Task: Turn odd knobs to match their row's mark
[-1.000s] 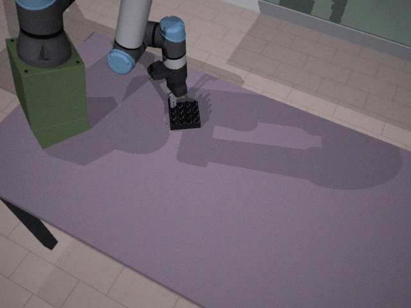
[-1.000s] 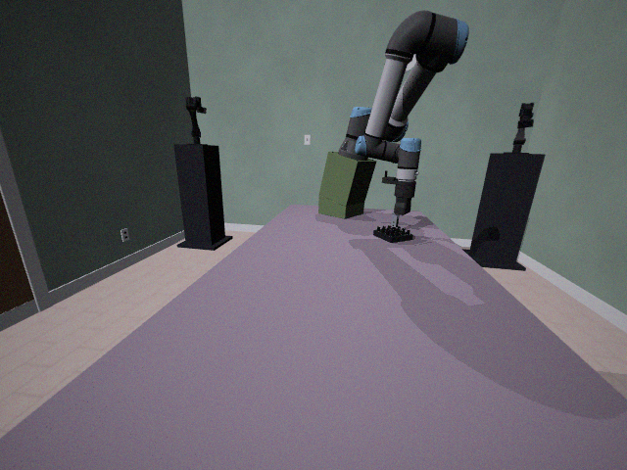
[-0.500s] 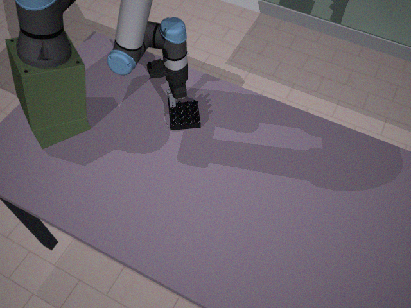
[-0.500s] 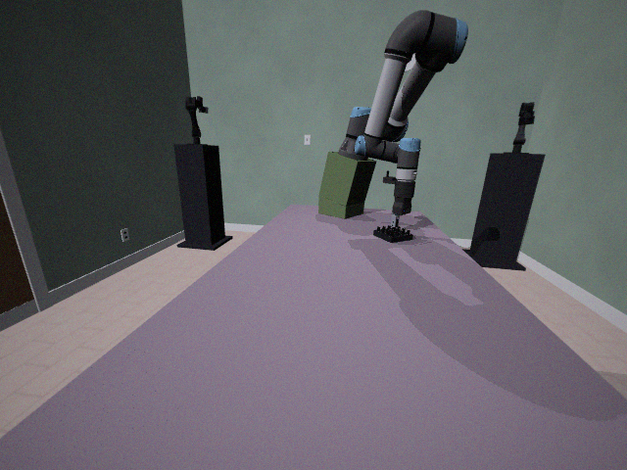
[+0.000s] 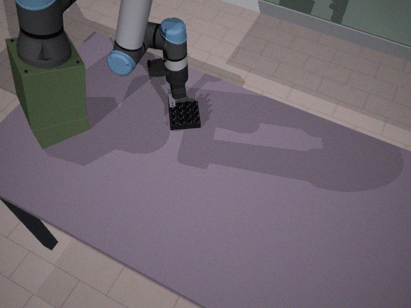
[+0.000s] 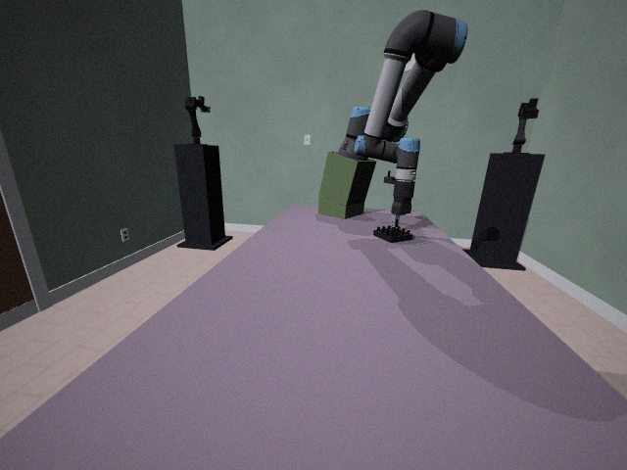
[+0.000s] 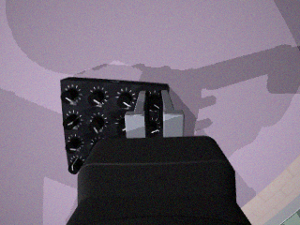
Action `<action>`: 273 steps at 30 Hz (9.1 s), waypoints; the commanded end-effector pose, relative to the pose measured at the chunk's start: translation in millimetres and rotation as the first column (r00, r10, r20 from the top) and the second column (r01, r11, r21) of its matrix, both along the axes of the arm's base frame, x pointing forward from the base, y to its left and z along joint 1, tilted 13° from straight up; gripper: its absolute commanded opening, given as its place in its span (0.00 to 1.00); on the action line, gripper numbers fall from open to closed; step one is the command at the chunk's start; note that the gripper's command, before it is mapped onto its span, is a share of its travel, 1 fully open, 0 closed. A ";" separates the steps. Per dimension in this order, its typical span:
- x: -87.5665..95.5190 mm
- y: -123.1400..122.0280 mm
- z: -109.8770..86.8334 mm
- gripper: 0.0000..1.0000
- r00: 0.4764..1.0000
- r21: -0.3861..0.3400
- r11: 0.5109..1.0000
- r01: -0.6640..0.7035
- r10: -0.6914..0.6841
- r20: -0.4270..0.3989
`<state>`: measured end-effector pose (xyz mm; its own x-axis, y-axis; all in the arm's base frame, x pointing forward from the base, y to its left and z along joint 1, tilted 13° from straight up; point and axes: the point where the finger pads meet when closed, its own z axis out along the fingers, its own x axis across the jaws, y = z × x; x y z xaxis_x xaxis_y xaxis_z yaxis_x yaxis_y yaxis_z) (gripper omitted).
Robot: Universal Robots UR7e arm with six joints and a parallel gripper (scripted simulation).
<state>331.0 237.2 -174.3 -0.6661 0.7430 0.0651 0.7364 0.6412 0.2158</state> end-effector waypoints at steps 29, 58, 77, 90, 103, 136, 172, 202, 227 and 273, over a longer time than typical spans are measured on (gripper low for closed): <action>0.3 0.1 0.3 0.46 0.999 0.004 0.999 0.035 -0.035 -0.006; -2.0 -3.7 19.3 0.46 0.999 0.004 0.999 0.035 -0.035 -0.006; -4.2 -7.2 37.4 0.46 0.999 0.004 0.999 0.035 -0.035 -0.006; 42.0 -37.3 55.8 0.46 0.994 0.012 0.994 0.111 -0.110 -0.021; 45.7 -40.2 57.5 0.46 0.993 0.013 0.993 0.117 -0.116 -0.022; 45.8 -40.0 56.7 0.46 0.993 0.013 0.993 0.117 -0.116 -0.022; 49.9 -33.4 23.9 0.46 0.993 0.013 0.993 0.117 -0.117 -0.022; 51.1 -31.6 14.7 0.46 0.993 0.013 0.993 0.117 -0.117 -0.022; 51.1 -31.6 14.7 0.46 0.993 0.013 0.993 0.117 -0.117 -0.022; 52.7 -28.9 1.1 0.46 0.993 0.013 0.993 0.117 -0.117 -0.022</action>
